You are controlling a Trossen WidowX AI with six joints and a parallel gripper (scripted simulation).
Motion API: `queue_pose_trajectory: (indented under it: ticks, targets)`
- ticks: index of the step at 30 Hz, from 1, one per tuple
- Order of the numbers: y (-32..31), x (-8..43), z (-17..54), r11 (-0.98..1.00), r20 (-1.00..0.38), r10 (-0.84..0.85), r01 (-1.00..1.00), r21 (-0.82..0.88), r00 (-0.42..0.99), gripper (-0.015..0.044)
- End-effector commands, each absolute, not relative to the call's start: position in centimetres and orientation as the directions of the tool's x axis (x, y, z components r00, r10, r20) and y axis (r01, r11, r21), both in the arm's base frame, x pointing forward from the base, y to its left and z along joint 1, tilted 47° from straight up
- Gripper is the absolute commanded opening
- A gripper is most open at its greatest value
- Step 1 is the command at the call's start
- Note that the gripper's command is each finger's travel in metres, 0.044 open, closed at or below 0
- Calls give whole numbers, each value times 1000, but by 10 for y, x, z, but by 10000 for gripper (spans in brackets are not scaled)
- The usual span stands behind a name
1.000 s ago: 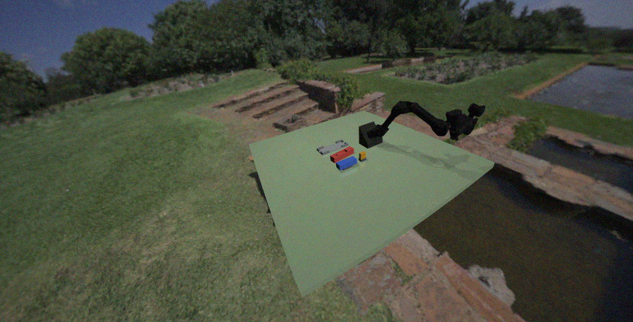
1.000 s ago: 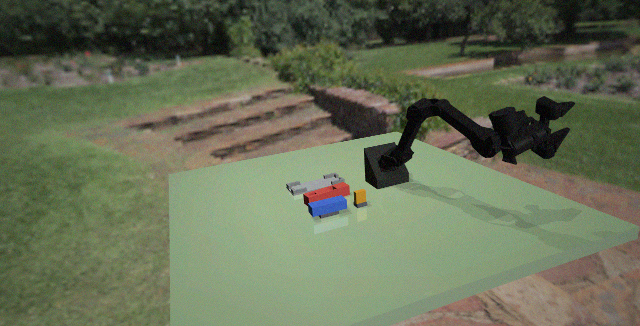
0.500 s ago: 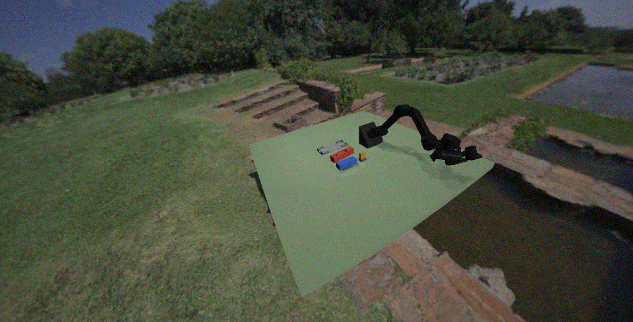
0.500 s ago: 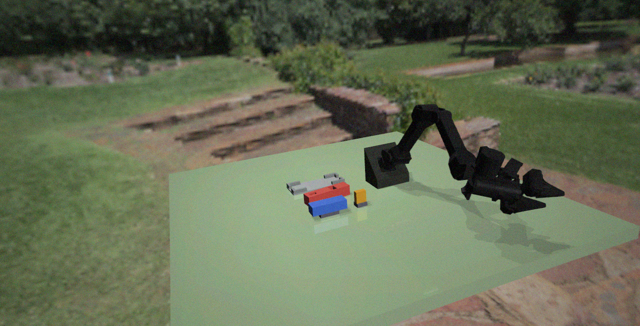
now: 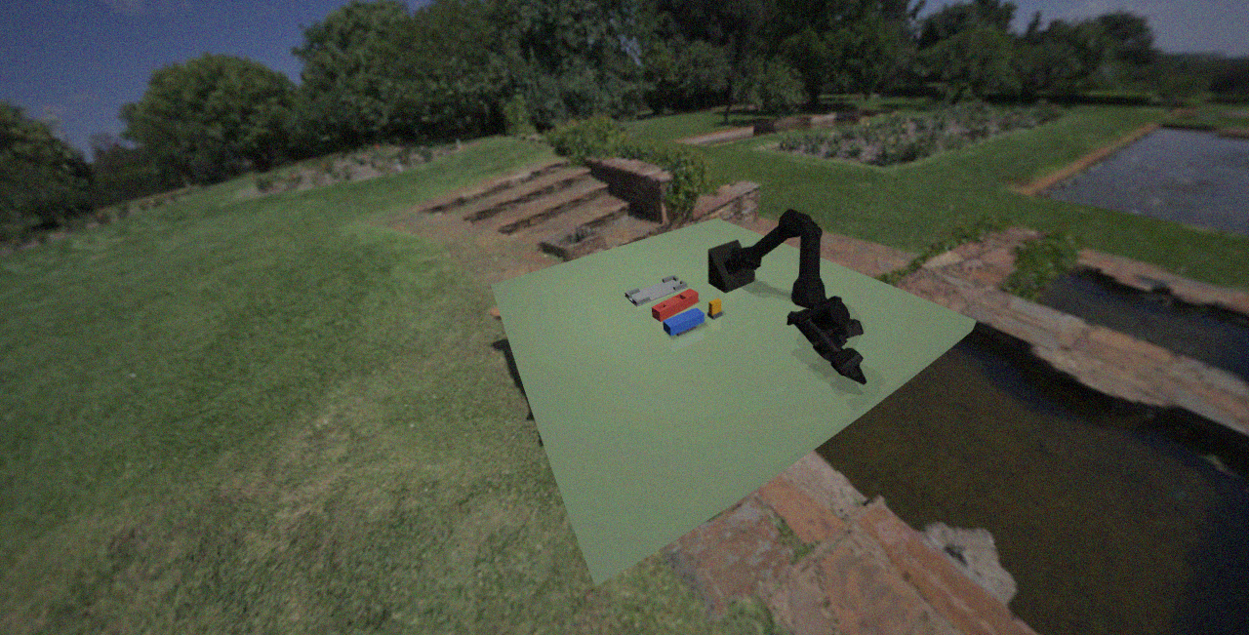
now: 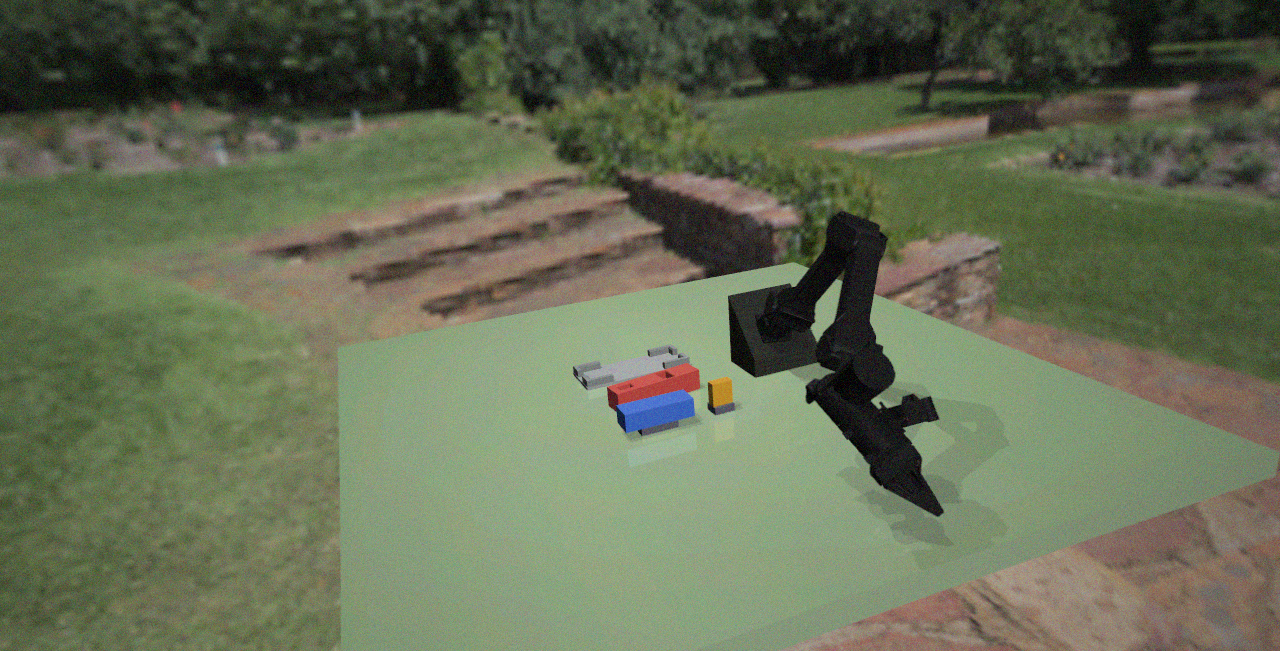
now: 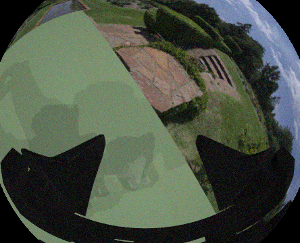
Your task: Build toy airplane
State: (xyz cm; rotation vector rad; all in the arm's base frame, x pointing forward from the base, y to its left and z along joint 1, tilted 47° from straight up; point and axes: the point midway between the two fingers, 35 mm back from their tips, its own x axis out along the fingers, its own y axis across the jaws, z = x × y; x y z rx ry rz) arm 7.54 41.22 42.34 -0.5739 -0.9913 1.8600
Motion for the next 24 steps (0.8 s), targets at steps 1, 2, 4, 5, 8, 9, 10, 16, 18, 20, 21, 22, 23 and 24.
queue_pose_trajectory:
  ticks: [1, 2, 4, 5, 8, 9, 10, 16, 18, 20, 21, 22, 23, 24]
  targets:
    - [407, 119, 399, -270, -45, 930, -594, -758, -365, 440]
    - [405, 132, 391, -271, -66, 941, -622, -735, -333, 440]
    - [398, 159, 376, -268, -109, 957, -676, -687, -269, 440]
    - [394, 174, 366, -264, -134, 963, -705, -659, -235, 440]
    - [377, 217, 335, -235, -214, 968, -788, -569, -134, 440]
    - [370, 230, 324, -221, -241, 965, -815, -537, -103, 440]
    - [362, 243, 314, -204, -267, 961, -839, -504, -73, 440]
    - [302, 309, 253, -56, -425, 902, -955, -292, 78, 440]
    - [278, 325, 232, 5, -476, 873, -977, -212, 108, 440]
    - [254, 337, 212, 70, -525, 842, -989, -128, 127, 440]
    - [242, 342, 203, 103, -548, 826, -991, -86, 133, 440]
    - [229, 346, 193, 138, -569, 810, -990, -43, 138, 440]
    - [217, 350, 184, 173, -590, 795, -985, -1, 140, 440]
    - [204, 352, 175, 208, -610, 780, -977, 41, 141, 440]
